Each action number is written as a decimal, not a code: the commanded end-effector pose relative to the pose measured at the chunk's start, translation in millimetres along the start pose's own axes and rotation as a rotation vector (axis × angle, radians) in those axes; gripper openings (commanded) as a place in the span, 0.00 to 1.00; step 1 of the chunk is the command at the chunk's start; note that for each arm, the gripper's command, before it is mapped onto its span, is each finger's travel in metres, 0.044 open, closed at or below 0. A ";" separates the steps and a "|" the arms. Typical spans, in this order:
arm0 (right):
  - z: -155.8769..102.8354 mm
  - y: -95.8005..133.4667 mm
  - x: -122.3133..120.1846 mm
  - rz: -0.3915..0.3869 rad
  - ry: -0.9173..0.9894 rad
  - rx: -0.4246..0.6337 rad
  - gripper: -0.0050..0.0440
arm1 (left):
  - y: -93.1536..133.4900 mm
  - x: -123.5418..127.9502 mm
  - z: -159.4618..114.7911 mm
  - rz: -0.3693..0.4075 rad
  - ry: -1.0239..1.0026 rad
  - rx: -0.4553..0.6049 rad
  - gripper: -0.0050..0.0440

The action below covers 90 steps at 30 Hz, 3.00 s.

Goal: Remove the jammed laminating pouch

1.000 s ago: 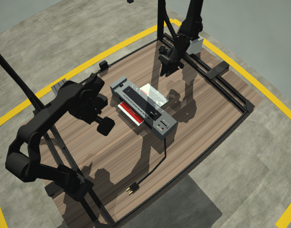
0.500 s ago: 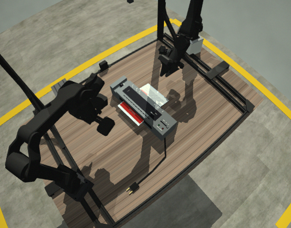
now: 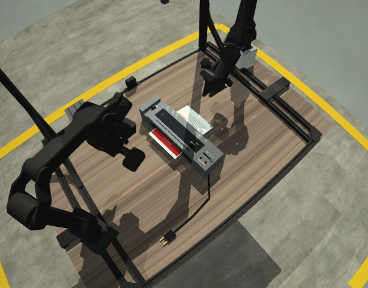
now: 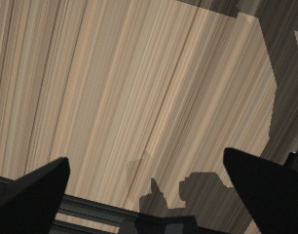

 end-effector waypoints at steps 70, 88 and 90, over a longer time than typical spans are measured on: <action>216.0 -33.6 92.2 -0.605 2.710 0.120 0.00 | 2.3 5.1 -0.7 0.017 -0.005 0.005 0.64; 216.2 -62.3 92.2 -0.609 2.709 0.117 0.00 | 2.3 5.1 -0.7 0.017 -0.005 0.005 0.64; 216.1 -63.1 92.3 -0.607 2.710 0.119 0.00 | 2.3 5.1 -0.7 0.017 -0.005 0.005 0.64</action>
Point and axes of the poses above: on each arm, the point midway between the two fingers, 35 mm back from their tips, its own y axis back along the fingers, its own x axis across the jaws, z = x × y, the point moved 8 cm from there along y, back along the fingers, and after that the axes turned 1 degree about y, right-handed, at the moved point
